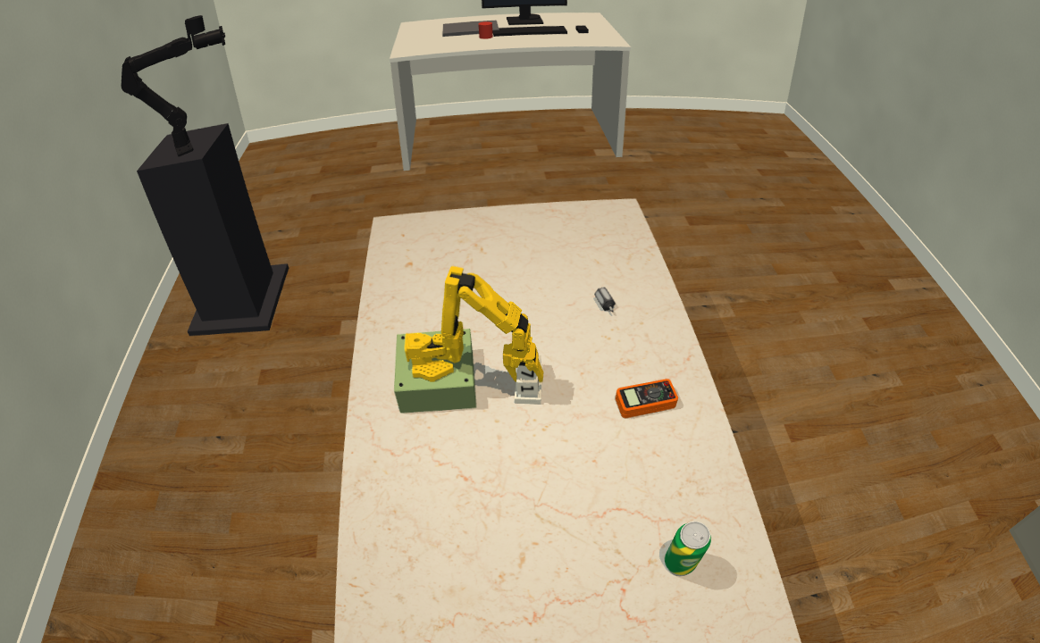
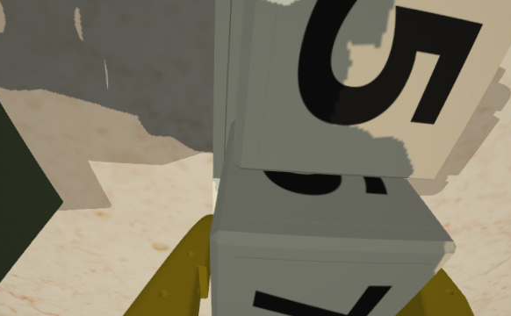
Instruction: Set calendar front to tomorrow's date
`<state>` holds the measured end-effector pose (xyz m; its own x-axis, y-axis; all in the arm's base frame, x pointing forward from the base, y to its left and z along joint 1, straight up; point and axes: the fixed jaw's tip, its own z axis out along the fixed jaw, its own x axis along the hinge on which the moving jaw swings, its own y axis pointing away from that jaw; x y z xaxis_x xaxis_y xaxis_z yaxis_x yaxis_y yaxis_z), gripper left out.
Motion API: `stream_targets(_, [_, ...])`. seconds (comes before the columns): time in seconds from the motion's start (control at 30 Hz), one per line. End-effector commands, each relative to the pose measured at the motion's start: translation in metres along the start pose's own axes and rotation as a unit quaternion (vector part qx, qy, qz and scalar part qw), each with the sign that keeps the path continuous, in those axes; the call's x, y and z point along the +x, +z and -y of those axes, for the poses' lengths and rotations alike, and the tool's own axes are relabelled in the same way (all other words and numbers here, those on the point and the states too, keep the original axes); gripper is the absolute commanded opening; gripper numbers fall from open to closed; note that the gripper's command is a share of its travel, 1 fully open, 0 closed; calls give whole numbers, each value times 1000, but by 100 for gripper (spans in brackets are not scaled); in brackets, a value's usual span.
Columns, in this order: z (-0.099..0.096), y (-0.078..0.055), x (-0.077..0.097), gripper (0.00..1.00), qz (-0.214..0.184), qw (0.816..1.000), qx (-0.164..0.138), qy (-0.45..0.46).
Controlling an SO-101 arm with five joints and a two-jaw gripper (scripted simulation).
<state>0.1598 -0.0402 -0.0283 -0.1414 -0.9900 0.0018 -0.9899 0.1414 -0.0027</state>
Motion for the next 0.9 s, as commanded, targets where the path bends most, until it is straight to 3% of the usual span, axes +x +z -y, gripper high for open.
stream_targets(0.0, [-2,4,-1,0,1,1000,-4,2])
stream_targets(0.87, [-2,11,-1,0,1,1000,-4,2])
